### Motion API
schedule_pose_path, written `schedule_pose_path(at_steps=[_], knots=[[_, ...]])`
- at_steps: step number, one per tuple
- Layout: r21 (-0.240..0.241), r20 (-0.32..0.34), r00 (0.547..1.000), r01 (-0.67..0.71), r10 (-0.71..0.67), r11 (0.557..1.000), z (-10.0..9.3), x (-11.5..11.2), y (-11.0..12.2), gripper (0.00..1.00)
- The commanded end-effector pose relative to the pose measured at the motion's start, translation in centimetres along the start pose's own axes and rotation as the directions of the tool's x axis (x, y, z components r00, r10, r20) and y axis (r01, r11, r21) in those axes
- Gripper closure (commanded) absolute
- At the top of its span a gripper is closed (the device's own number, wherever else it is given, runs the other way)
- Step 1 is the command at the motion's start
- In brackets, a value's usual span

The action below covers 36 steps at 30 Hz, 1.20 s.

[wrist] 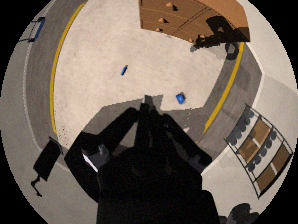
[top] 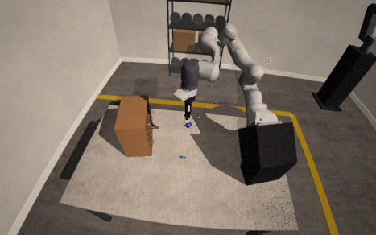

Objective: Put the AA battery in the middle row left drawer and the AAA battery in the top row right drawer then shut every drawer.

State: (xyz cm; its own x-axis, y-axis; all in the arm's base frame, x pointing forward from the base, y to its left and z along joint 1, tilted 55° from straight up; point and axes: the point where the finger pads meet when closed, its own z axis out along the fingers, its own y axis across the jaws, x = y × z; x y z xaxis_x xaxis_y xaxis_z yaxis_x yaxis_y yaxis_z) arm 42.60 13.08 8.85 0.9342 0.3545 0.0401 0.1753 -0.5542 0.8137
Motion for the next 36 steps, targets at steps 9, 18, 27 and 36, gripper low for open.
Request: schedule_pose_path(at_steps=[9, 18, 27, 36], knots=[[-0.002, 0.006, 1.0, 0.021, -0.021, 1.0, 0.0, -0.1, 0.0, 1.0], [-0.002, 0.006, 1.0, 0.021, -0.021, 1.0, 0.0, -0.1, 0.0, 1.0], [-0.01, 0.004, 1.0, 0.013, -0.013, 1.0, -4.1, 1.6, 6.3, 1.0], [-0.006, 0.006, 1.0, 0.018, -0.018, 1.0, -8.7, 1.8, 12.6, 1.0]])
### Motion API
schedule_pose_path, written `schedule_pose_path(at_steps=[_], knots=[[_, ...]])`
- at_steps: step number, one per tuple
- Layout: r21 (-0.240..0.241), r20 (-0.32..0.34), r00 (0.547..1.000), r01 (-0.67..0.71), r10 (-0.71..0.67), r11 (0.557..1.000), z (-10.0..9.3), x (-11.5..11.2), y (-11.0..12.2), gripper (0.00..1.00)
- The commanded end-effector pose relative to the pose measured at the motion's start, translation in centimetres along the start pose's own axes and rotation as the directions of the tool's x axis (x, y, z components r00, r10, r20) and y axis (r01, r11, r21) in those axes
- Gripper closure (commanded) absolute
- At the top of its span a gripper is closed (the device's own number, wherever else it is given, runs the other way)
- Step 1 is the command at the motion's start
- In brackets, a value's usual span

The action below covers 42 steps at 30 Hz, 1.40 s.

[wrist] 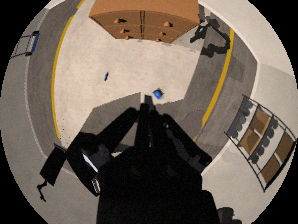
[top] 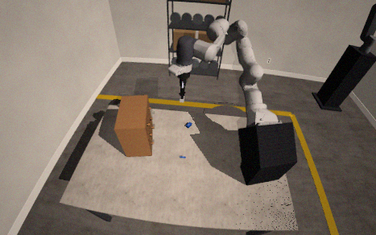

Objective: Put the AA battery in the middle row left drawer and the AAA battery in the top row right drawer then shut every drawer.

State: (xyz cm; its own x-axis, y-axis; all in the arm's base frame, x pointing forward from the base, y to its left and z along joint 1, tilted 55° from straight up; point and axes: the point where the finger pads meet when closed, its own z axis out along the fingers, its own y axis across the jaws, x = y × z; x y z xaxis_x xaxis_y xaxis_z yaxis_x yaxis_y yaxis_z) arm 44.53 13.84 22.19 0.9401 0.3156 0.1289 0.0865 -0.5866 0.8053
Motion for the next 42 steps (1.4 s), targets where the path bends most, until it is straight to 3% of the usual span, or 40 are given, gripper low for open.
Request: schedule_pose_path(at_steps=[1, 5, 14, 20, 28, 30, 31, 37, 42], knots=[[-0.005, 0.027, 0.993, 0.112, -0.112, 0.994, -1.0, -0.6, 1.9, 1.0], [-0.001, 0.027, 0.993, 0.115, -0.115, 0.993, -2.3, -0.7, 3.7, 1.0], [-0.001, 0.013, 0.993, 0.115, -0.115, 0.993, -2.2, -0.5, 3.6, 1.0], [-0.002, -0.046, 0.992, 0.115, -0.115, 0.993, -1.6, 0.0, 3.6, 1.0], [-0.001, -0.223, 0.968, 0.115, -0.113, 0.993, 0.1, 1.7, 3.4, 1.0], [-0.001, -0.223, 0.968, 0.115, -0.113, 0.993, 0.1, 1.7, 3.4, 1.0], [-0.002, -0.255, 0.961, 0.115, -0.112, 0.993, 0.4, 2.0, 3.4, 1.0], [-0.002, -0.462, 0.881, 0.115, -0.103, 0.993, 2.6, 4.2, 3.1, 1.0], [-0.002, -0.591, 0.801, 0.115, -0.094, 0.993, 4.1, 5.6, 2.9, 1.0]])
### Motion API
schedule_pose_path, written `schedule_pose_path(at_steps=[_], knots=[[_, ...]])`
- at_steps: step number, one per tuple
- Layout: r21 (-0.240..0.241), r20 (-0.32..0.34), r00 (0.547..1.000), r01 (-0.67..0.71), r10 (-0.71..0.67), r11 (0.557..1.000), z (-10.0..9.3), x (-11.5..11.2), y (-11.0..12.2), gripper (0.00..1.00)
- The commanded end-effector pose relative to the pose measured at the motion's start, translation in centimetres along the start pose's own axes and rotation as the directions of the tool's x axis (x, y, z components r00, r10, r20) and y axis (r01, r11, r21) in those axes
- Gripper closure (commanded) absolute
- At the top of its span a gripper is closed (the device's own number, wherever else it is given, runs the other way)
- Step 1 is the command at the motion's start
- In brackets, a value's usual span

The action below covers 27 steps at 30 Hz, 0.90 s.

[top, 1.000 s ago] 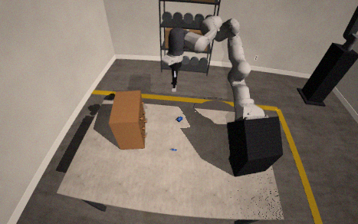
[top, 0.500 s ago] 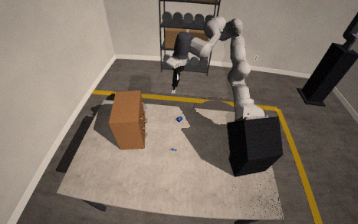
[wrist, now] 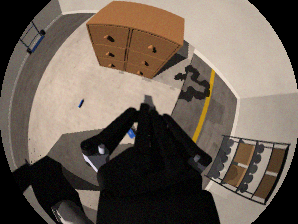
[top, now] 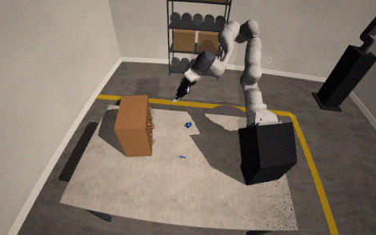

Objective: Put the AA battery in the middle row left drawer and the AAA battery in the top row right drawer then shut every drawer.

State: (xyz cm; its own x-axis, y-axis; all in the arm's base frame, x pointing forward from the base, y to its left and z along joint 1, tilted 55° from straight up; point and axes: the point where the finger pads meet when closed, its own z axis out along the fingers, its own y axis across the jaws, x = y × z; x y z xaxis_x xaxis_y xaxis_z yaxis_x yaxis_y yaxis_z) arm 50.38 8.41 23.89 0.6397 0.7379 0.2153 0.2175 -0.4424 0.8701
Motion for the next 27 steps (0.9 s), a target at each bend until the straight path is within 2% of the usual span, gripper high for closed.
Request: schedule_pose_path(at_steps=[1, 3, 5, 11, 17, 27], knots=[[0.059, -0.166, 0.98, -0.103, 0.111, 0.993, 0.3, 2.3, -1.7, 1.0], [0.059, -0.214, 0.97, -0.103, 0.113, 0.993, 0.9, 2.5, -1.7, 1.0], [0.059, -0.214, 0.97, -0.103, 0.113, 0.993, 0.9, 2.5, -1.7, 1.0], [0.059, -0.339, 0.934, -0.103, 0.116, 0.993, 2.7, 3.0, -1.8, 1.0], [0.059, -0.431, 0.895, -0.102, 0.118, 0.993, 4.0, 3.4, -1.8, 1.0], [0.059, -0.495, 0.861, -0.102, 0.118, 0.993, 4.9, 3.7, -1.9, 1.0]])
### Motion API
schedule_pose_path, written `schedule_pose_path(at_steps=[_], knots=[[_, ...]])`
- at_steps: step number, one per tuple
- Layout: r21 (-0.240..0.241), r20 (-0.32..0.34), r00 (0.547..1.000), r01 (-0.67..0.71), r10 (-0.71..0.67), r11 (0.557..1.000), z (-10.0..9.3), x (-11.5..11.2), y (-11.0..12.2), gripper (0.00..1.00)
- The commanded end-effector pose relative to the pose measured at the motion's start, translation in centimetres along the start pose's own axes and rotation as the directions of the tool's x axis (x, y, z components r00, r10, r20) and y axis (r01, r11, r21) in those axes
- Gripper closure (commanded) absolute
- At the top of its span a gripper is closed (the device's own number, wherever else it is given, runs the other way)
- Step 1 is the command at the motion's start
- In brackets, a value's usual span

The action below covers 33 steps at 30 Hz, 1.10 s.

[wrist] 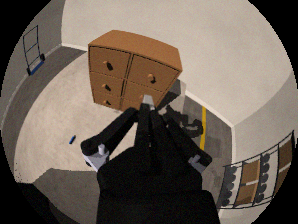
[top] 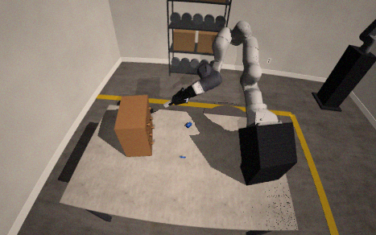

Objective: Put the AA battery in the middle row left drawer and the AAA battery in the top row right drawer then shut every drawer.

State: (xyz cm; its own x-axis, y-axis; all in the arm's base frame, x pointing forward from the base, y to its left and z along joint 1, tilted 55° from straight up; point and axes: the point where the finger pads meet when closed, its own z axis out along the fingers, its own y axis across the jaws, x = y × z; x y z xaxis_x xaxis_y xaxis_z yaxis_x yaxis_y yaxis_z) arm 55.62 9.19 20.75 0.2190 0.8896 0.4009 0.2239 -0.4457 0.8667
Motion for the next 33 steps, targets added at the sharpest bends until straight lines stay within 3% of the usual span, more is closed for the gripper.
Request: schedule_pose_path(at_steps=[1, 7, 8, 33], knots=[[-0.003, -0.037, 0.993, -0.115, 0.115, 0.993, 0.29, 0.33, 0.08, 1.0], [-0.003, -0.044, 0.992, -0.115, 0.115, 0.993, 0.37, 0.32, 0.07, 1.0], [-0.003, -0.044, 0.992, -0.115, 0.115, 0.993, 0.37, 0.32, 0.07, 0.8], [-0.003, -0.044, 0.992, -0.115, 0.115, 0.993, 0.44, 0.34, 0.07, 0.8]])
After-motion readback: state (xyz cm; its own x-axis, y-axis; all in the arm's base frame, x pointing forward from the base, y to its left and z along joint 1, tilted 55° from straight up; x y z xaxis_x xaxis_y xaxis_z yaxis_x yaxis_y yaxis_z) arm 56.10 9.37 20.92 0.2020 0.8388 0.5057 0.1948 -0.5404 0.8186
